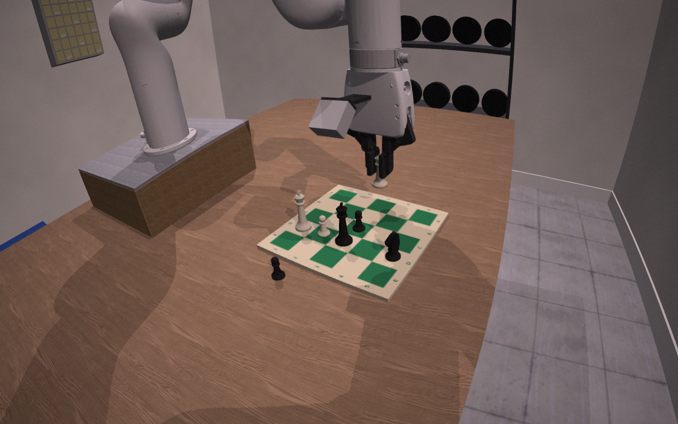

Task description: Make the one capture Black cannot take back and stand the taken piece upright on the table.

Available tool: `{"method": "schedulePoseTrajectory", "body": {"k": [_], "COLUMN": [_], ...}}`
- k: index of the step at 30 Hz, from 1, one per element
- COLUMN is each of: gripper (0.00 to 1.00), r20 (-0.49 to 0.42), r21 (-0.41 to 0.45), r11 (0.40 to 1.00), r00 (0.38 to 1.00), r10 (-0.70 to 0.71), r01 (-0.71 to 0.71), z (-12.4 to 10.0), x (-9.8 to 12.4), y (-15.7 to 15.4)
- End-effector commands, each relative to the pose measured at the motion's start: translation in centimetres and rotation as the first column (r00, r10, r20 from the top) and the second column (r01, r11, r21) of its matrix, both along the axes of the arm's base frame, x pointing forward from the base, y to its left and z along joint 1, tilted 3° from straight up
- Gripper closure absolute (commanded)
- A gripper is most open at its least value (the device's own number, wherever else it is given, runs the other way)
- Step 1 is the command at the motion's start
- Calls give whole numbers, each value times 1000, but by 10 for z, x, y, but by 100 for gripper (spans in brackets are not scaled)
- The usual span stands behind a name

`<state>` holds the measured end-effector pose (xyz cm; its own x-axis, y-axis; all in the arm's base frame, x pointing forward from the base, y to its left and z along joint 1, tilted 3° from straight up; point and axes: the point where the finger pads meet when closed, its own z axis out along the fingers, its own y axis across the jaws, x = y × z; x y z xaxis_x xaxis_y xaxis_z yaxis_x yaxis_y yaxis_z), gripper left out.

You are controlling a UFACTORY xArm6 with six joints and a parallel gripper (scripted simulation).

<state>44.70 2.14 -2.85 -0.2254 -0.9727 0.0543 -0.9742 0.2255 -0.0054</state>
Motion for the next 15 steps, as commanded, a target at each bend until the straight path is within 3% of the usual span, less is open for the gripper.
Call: {"method": "schedulePoseTrajectory", "body": {"k": [1,7,15], "gripper": [100,100,100], "r20": [6,6,6], "r21": [-1,-1,-1], "r11": [1000,1000,1000], "r00": [1000,1000,1000], "r10": [0,0,0], "r01": [0,0,0], "z": [-19,-32,-34], "x": [4,4,4], "y": [-1,-2,-2]}}
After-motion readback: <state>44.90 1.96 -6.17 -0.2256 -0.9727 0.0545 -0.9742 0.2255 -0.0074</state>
